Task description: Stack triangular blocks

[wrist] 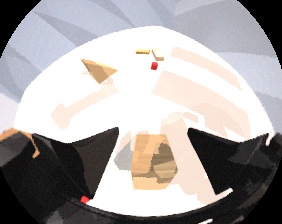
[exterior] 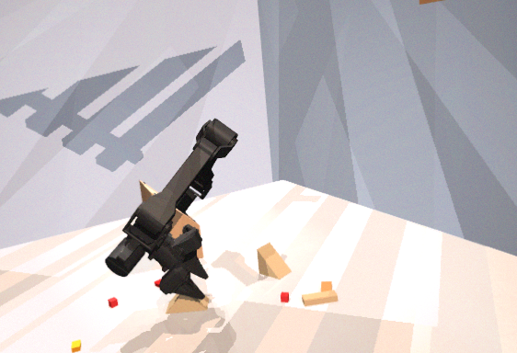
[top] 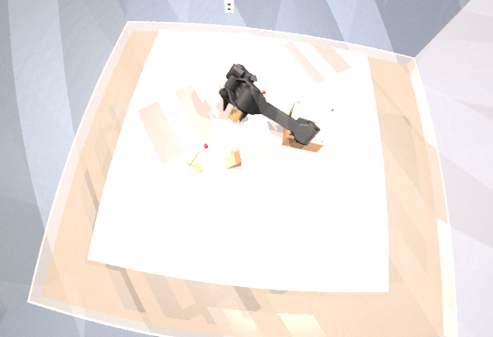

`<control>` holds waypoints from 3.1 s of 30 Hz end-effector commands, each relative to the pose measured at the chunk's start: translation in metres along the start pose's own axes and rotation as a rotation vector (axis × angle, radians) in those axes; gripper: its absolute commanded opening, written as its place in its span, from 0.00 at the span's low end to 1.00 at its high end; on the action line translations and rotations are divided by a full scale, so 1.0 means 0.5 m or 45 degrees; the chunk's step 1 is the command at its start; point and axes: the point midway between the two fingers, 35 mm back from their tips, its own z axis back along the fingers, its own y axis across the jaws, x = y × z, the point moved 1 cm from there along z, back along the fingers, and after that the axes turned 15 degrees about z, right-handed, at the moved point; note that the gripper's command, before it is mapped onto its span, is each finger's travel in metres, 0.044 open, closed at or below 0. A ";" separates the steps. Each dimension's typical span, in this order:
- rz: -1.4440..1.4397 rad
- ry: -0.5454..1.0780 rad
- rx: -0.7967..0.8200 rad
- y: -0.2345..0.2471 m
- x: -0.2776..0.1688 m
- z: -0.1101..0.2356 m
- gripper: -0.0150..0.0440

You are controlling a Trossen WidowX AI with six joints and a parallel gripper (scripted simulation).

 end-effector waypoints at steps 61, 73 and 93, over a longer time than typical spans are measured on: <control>0.000 1.785 0.488 0.009 -0.021 -0.068 0.82; 0.000 1.785 0.488 0.009 -0.021 -0.068 0.49; 0.003 1.789 0.483 -0.024 0.079 0.063 0.25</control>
